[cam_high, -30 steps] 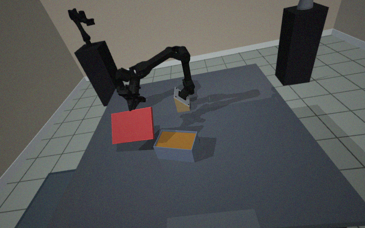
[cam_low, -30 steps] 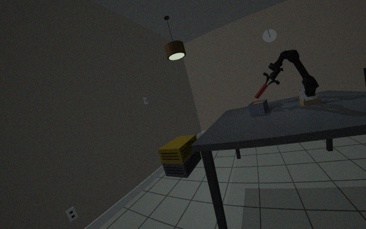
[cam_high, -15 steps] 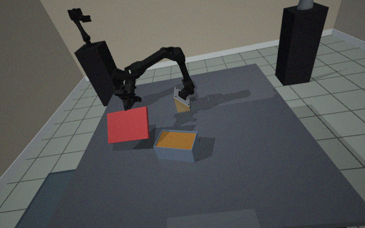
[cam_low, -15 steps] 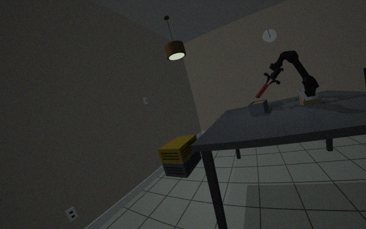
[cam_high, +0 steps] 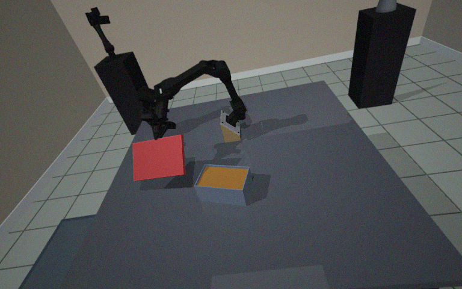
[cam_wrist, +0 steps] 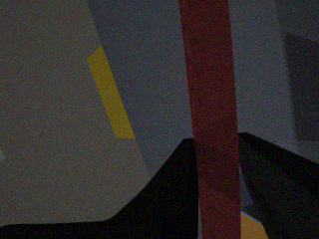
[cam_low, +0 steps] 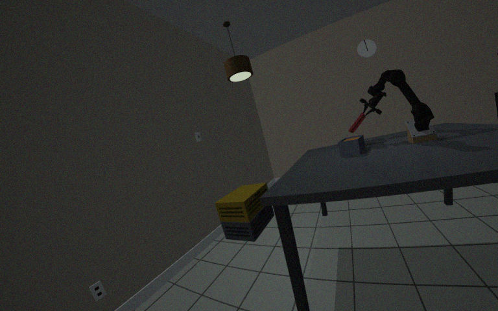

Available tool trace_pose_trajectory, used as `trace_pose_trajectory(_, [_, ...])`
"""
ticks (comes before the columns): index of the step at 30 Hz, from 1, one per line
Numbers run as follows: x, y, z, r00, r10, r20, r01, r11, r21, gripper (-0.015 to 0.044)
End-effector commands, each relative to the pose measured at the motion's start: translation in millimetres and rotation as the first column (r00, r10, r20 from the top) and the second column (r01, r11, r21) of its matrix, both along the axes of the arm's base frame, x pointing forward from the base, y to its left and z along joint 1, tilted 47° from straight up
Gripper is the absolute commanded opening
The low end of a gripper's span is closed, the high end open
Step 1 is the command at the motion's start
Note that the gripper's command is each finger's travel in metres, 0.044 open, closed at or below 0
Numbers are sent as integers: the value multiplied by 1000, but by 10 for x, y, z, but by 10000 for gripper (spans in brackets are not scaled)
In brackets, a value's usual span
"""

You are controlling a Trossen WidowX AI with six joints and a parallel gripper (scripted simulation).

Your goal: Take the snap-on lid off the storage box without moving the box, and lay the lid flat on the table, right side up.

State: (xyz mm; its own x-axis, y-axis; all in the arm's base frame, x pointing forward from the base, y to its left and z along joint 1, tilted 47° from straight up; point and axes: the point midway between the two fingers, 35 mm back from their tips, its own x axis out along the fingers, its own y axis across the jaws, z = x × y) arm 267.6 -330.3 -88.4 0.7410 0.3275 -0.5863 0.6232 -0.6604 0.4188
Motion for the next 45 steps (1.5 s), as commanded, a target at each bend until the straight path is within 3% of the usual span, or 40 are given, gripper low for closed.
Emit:
trace_pose_trajectory(1, [6,-29,12,1000,-1,10,1,1000,-12,0])
trace_pose_trajectory(45, [-1,284,-274,1000,0,11,1,1000,-11,0])
